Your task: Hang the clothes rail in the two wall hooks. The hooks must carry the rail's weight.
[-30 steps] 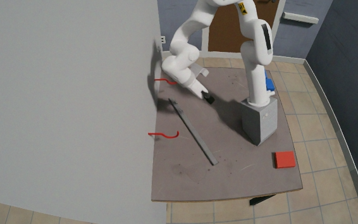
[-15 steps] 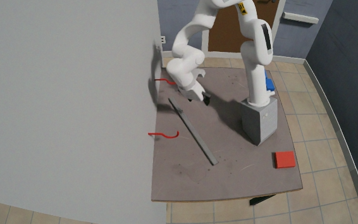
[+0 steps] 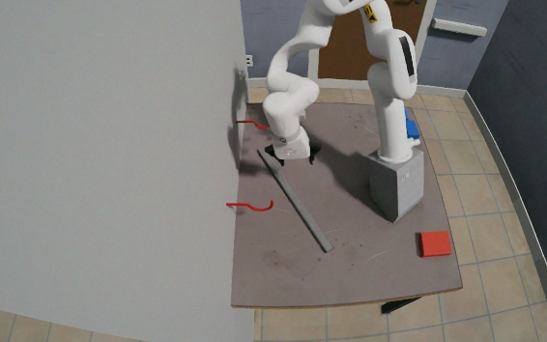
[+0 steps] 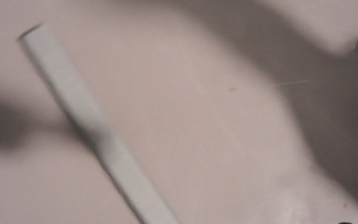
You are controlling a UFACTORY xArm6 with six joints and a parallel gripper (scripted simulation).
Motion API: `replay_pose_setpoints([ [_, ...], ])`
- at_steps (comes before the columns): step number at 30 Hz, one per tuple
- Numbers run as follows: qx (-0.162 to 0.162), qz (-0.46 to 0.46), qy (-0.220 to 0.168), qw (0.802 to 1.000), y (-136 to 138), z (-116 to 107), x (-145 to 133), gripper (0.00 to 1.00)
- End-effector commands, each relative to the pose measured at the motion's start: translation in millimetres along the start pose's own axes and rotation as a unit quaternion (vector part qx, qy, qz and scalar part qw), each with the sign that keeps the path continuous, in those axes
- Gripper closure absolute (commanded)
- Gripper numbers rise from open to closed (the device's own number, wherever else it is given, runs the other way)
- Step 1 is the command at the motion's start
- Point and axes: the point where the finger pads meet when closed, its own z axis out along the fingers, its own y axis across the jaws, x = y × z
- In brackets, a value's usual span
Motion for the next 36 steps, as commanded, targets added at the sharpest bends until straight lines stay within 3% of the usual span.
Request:
replay_pose_setpoints([
  [1,0.020,-0.046,-0.009,0.999,-4.9,0.4,-5.7,0.00],
  [9,0.061,-0.154,-0.020,0.986,-8.8,0.5,-19.1,0.00],
  [17,0.104,-0.276,-0.030,0.955,-9.4,-0.4,-31.8,0.00],
  [36,0.108,-0.288,-0.031,0.951,-8.5,-5.4,-32.9,0.00],
])
